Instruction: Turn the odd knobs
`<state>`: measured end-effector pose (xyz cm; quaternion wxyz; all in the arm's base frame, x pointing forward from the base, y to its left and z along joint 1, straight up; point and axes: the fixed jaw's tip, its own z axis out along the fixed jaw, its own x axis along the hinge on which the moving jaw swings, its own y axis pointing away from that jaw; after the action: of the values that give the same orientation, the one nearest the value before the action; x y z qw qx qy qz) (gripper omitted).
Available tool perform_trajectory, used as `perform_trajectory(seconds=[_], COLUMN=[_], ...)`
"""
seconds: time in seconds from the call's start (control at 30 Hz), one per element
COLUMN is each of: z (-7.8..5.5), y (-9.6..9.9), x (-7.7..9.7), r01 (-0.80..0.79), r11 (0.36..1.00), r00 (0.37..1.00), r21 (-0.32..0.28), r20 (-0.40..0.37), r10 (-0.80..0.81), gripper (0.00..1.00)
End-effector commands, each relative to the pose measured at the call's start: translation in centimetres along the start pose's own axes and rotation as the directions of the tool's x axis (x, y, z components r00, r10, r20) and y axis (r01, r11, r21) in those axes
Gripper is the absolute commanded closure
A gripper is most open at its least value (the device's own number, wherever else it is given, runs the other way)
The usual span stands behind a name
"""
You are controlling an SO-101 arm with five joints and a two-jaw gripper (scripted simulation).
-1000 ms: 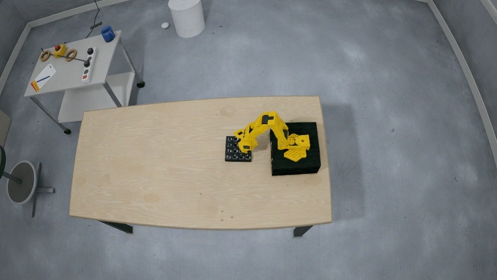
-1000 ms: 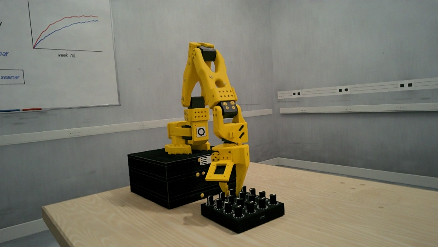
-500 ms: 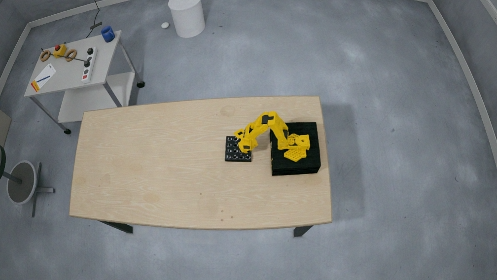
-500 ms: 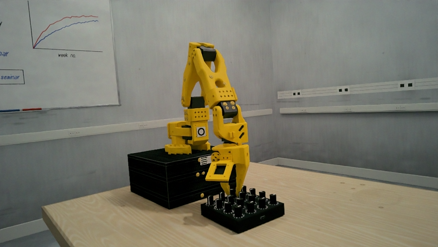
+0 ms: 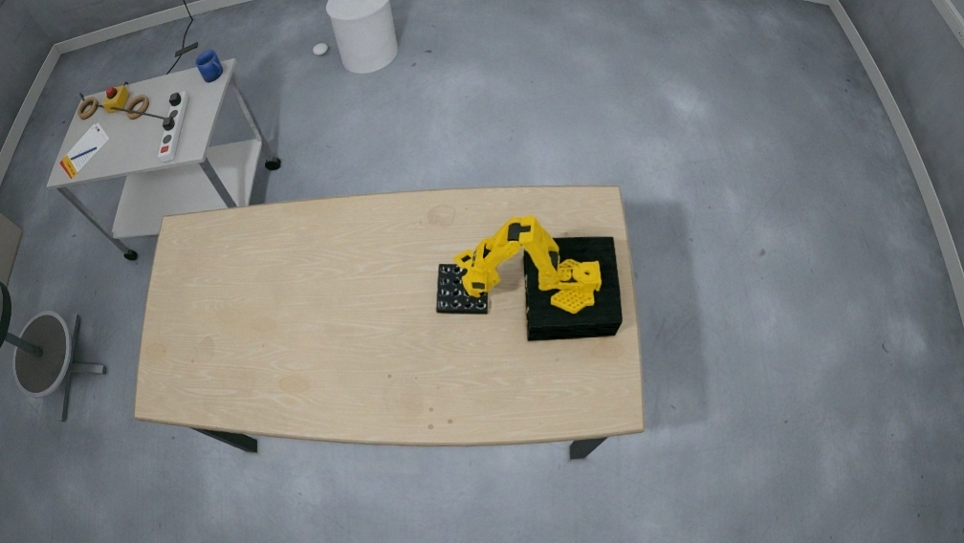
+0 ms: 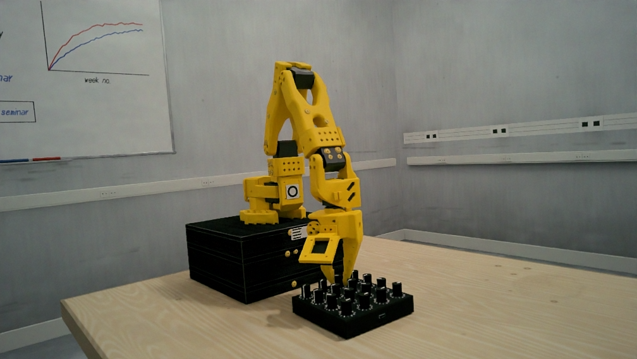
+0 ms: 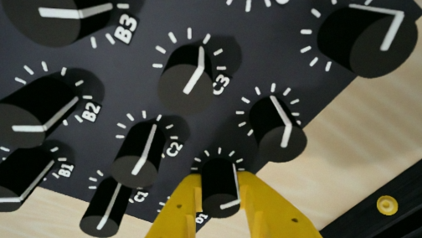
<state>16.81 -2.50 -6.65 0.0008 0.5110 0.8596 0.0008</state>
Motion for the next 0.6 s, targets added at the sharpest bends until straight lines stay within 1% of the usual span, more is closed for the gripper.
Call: perform_trajectory(seconds=[0.0, 0.07, 0.3, 0.57], z=[0.0, 0.0, 0.0, 0.0], y=[-0.32, -0.32, -0.32, -0.34], x=[0.01, 0.01, 0.08, 0.16], r01=[-0.002, -0.002, 0.12, 0.257], r11=[1.0, 1.0, 0.993, 0.967], r00=[1.0, 1.0, 0.993, 0.967], r21=[0.004, 0.004, 0.003, 0.003], r20=[-0.002, -0.002, -0.002, -0.003], r10=[0.002, 0.002, -0.12, -0.257], gripper=[0.99, 0.99, 0.99, 0.99])
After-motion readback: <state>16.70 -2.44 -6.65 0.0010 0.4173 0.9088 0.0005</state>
